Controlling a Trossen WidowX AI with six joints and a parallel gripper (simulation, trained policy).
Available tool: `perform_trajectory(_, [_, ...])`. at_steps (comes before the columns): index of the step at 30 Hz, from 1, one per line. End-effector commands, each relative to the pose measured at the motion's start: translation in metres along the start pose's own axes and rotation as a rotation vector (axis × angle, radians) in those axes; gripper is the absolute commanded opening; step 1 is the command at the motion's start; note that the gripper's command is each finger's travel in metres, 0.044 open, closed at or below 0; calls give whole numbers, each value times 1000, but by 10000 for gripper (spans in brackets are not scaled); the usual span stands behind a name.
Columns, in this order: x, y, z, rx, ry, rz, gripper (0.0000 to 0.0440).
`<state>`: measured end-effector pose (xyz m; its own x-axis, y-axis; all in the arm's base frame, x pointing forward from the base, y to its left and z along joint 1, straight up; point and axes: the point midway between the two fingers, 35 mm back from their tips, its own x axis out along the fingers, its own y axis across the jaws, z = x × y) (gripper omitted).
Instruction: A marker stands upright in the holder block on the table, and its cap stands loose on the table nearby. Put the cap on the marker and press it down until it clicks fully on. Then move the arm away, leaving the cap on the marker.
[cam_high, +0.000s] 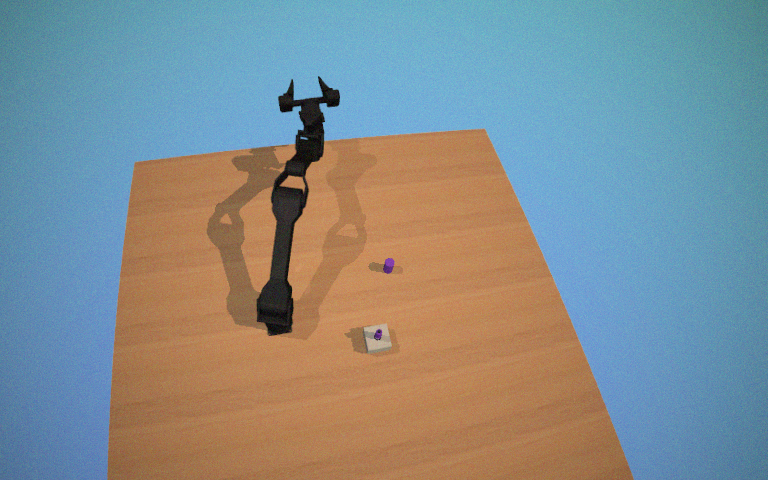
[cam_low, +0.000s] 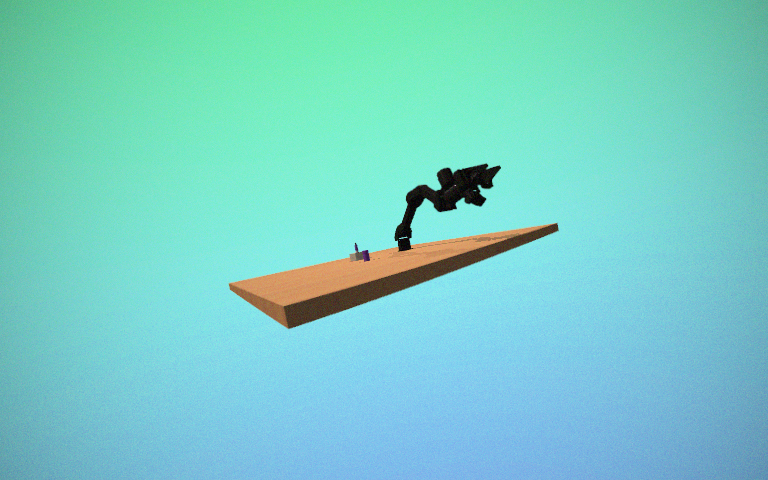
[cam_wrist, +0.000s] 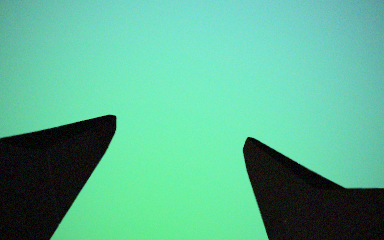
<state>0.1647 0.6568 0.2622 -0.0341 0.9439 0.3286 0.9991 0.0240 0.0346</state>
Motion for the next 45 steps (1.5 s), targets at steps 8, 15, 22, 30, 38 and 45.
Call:
perform_trajectory(8, [-3,24,-10,9,-77,17,257])
perform_trajectory(15, [-8,44,-22,19,-151,27,284])
perform_trajectory(22, [-16,62,-34,35,-223,41,308])
perform_trajectory(30, [-30,83,-47,58,-301,62,331])
perform_trajectory(38, [-47,102,-59,83,-373,89,340])
perform_trajectory(45, [-64,118,-68,105,-431,117,335])
